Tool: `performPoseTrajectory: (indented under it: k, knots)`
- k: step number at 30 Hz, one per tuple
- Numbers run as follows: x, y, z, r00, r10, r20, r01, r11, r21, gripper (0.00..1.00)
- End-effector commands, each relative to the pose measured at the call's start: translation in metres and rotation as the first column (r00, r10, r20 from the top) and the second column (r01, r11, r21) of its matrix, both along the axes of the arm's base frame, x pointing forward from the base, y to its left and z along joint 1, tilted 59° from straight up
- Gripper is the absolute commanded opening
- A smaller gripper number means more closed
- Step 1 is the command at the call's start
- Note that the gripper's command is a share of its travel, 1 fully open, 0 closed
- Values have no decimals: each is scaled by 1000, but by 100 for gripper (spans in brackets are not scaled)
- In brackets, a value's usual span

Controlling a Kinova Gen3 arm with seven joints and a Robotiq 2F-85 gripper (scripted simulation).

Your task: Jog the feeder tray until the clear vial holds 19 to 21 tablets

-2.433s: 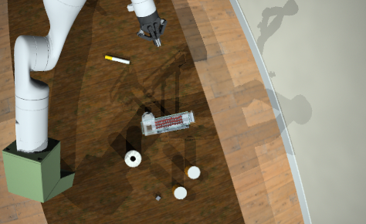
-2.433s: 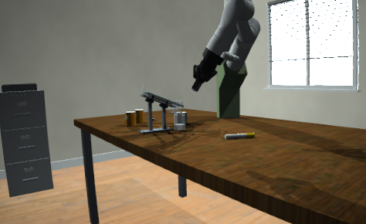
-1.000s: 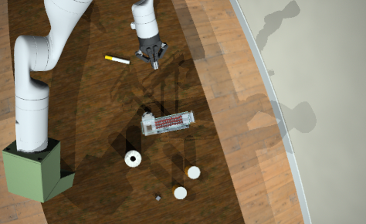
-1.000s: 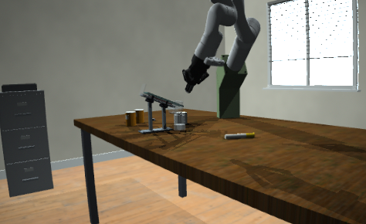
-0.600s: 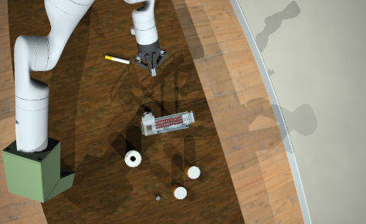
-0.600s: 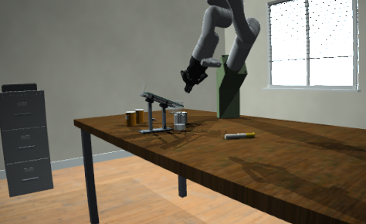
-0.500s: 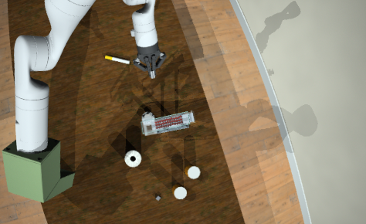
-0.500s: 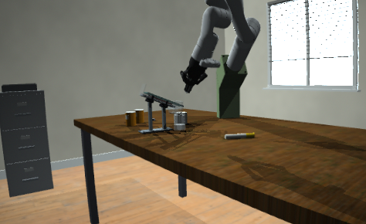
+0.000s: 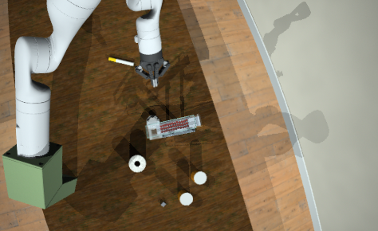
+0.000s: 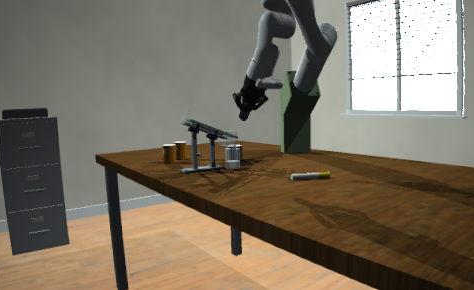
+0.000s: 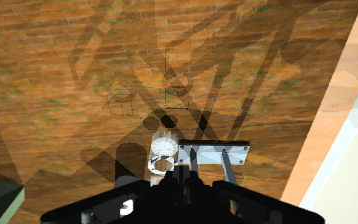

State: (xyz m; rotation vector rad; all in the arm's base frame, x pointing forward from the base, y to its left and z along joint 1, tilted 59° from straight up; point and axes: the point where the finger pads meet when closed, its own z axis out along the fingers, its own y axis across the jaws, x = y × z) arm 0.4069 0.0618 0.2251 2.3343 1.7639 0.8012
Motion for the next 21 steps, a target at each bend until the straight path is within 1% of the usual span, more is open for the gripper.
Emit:
performPoseTrajectory:
  k: [1,3,4,9,10,14,15,20,21]
  knots:
    - [0,0,0,1000,0,-1,0,1000,2,0]
    - [0,0,0,1000,0,-1,0,1000,2,0]
    - [-4,-2,-8,1000,-7,-18,7,1000,10,0]
    - [-4,-2,-8,1000,-7,-18,7,1000,10,0]
    - [-7,-4,-14,999,-13,-33,13,1000,16,0]
    - [-7,-4,-14,999,-13,-33,13,1000,16,0]
    - [-9,-5,-19,999,-17,-45,18,1000,21,0]
    - [-9,-5,-19,999,-17,-45,18,1000,21,0]
    - [-11,-6,-23,998,-21,-54,22,999,25,0]
